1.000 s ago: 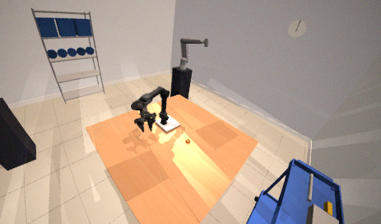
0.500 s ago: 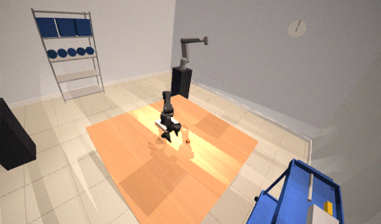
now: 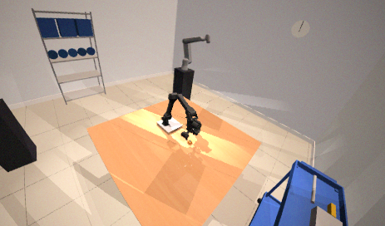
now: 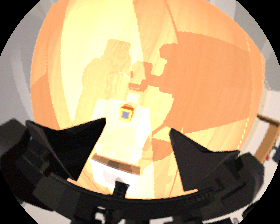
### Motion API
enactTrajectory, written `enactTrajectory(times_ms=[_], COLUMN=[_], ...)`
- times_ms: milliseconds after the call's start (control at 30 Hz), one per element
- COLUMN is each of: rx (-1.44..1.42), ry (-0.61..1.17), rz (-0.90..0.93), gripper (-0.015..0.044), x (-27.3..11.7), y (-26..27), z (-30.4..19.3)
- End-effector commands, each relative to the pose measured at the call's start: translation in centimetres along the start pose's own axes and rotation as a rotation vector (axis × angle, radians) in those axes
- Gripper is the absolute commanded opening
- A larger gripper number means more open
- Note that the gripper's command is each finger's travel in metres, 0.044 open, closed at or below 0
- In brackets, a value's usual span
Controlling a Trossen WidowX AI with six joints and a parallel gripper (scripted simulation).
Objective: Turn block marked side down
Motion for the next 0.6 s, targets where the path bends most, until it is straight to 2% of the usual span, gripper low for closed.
enactTrajectory(times_ms=[0,300,433,567], rx=[0.058,0.058,0.058,0.058], ry=[0.116,0.116,0.116,0.116], rz=[-0.053,-0.053,-0.053,-0.053], gripper=[0.0440,0.0440,0.0440,0.0440], x=[2.2,2.1,5.3,5.6], y=[4.3,3.8,3.7,3.6], z=[-0.7,-0.9,-1.3,-1.3])
Point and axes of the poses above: the point midway between the two fingers, 35 mm back from their tips, its own x axis out along the fingers, its own y axis across the jaws, z = x × y, the point moved 2 cm from there along -x, back along the fingers, and after that the axes turned 7 degrees about -x, right-handed, at the moved point
